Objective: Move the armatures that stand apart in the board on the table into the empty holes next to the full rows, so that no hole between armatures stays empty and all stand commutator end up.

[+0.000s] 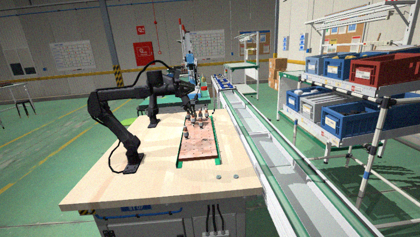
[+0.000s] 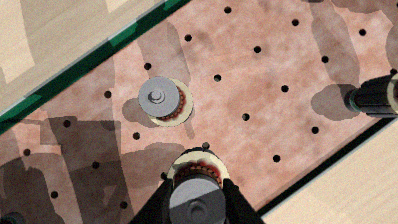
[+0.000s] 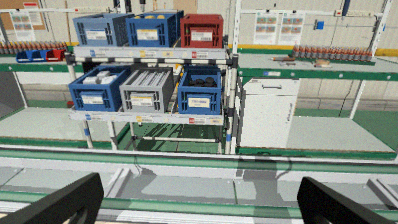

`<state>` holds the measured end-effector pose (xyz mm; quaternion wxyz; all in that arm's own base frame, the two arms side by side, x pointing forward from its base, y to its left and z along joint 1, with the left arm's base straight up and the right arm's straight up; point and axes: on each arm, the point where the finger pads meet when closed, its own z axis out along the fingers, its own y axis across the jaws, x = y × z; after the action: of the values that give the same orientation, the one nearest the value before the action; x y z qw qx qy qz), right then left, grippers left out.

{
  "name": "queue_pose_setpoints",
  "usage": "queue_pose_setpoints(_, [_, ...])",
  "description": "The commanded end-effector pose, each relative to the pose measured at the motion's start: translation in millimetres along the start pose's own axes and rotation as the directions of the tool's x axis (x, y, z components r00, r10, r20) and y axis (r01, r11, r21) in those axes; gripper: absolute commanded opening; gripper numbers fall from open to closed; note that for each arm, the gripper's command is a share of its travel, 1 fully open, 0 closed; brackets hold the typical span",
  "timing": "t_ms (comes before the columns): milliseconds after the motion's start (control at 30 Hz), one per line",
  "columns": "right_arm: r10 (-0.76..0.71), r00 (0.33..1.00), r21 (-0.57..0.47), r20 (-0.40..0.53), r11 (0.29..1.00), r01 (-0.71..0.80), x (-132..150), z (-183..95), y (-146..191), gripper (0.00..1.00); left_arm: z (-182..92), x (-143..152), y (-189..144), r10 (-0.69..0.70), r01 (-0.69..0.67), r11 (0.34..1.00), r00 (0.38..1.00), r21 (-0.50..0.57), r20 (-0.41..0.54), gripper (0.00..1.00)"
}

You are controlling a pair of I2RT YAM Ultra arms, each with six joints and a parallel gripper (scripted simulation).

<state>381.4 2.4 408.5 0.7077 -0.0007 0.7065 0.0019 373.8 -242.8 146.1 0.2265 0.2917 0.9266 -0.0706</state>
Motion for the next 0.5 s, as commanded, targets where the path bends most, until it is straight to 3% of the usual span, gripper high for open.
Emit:
queue_pose_setpoints(0, [0.01, 0.999, 0.011, 0.05, 1.0, -0.011, -25, -8, -2, 1.0, -40, -40, 13, 0.035, -0.037, 0.999, 0.989, 0.009, 0.143, 0.01])
queue_pose_setpoints(467, [0.01, 0.999, 0.011, 0.05, 1.0, -0.011, -25, -8, -2, 1.0, -31, -30, 48, 0.075, -0.078, 0.997, 0.991, 0.029, 0.109, 0.01])
